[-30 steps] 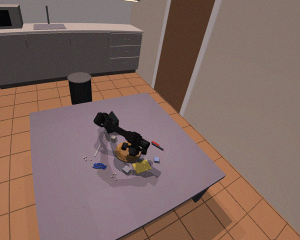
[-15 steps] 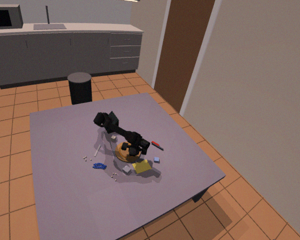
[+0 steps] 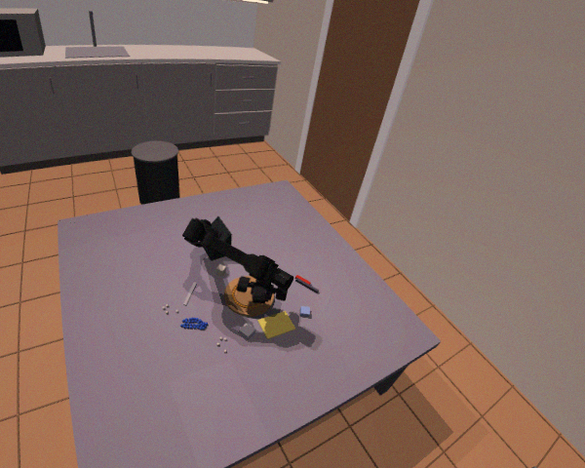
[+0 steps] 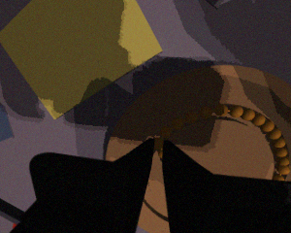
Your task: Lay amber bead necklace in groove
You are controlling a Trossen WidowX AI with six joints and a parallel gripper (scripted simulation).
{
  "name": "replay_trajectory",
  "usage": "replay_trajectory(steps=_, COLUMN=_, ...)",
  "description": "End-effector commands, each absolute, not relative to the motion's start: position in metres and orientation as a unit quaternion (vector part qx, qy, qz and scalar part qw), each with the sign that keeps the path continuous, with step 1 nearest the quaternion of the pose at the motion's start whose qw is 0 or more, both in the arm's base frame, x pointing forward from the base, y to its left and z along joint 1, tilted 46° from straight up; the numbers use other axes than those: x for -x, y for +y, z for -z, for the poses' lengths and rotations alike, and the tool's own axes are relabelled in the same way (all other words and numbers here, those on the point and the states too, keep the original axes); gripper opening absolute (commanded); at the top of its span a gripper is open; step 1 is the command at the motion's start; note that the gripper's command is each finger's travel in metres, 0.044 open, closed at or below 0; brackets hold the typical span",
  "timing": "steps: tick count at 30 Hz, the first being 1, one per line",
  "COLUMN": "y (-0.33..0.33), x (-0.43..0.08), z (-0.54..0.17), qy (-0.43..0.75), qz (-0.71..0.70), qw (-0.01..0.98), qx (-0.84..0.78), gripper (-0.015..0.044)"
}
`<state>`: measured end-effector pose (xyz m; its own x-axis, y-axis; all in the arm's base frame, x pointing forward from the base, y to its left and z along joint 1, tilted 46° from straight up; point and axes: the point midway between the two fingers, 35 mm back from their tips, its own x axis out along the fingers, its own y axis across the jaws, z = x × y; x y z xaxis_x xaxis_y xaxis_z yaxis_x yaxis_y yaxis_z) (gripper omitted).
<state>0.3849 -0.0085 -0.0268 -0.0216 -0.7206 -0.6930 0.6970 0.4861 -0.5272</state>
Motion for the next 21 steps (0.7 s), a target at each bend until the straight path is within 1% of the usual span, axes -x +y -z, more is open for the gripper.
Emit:
replay_trajectory(steps=1, y=-0.0103, x=-0.3863, z=0.0288, qy=0.502, qz=0.508, qw=0.700, qx=0.009, gripper=0.0000)
replay_trajectory(steps=8, y=-0.0153, x=-0.3861, z=0.0335, qy=0.502, qz=0.508, qw=0.700, qx=0.009, gripper=0.0000)
replay_trajectory(steps=21, y=-0.0127, x=-0.3869, z=0.0310, qy=0.501, qz=0.509, qw=0.700, qx=0.005, gripper=0.0341)
